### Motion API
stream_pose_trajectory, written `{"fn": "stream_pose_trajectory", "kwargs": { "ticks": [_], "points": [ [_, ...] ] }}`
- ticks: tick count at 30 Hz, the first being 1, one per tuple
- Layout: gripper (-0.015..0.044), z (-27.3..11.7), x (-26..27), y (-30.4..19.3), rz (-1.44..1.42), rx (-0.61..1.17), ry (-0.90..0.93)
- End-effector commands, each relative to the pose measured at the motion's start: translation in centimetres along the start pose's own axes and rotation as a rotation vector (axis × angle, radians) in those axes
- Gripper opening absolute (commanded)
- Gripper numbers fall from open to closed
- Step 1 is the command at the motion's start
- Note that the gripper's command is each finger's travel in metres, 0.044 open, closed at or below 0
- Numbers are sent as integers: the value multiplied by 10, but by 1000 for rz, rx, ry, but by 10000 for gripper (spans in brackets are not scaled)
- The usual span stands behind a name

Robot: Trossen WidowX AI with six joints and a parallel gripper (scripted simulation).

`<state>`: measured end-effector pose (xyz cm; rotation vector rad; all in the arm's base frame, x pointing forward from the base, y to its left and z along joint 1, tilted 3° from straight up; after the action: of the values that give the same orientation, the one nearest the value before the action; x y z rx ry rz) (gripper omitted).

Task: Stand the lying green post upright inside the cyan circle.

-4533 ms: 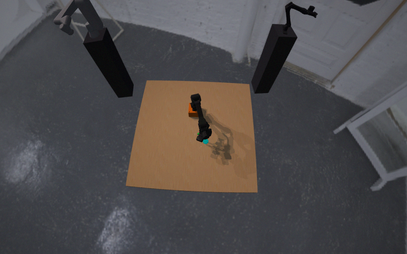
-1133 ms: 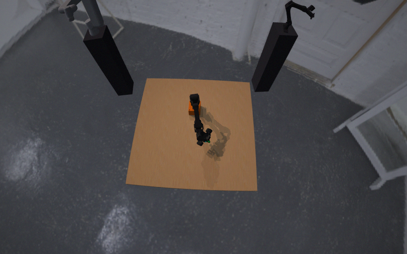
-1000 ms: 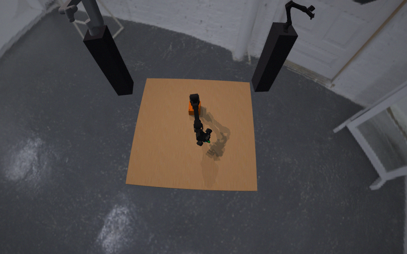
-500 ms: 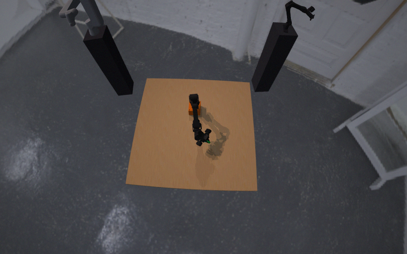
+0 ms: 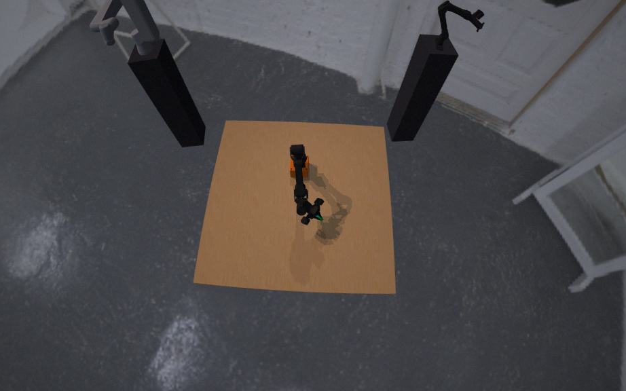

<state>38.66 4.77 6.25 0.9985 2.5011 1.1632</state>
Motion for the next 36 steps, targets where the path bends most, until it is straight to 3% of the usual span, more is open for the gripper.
{"fn": "stream_pose_trajectory", "kwargs": {
  "ticks": [1,36],
  "points": [
    [23,-2,0,-1,4,-27,4],
    [23,-17,0,-15,-22,-246,34]
  ]
}}
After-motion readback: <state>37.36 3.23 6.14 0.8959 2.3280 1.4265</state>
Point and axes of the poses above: the point midway between the two fingers, 35 mm back from their tips, its own z axis out along the fingers, its own x axis across the jaws, y = z × x, the point moved 5 cm from there along -z, back along the fingers
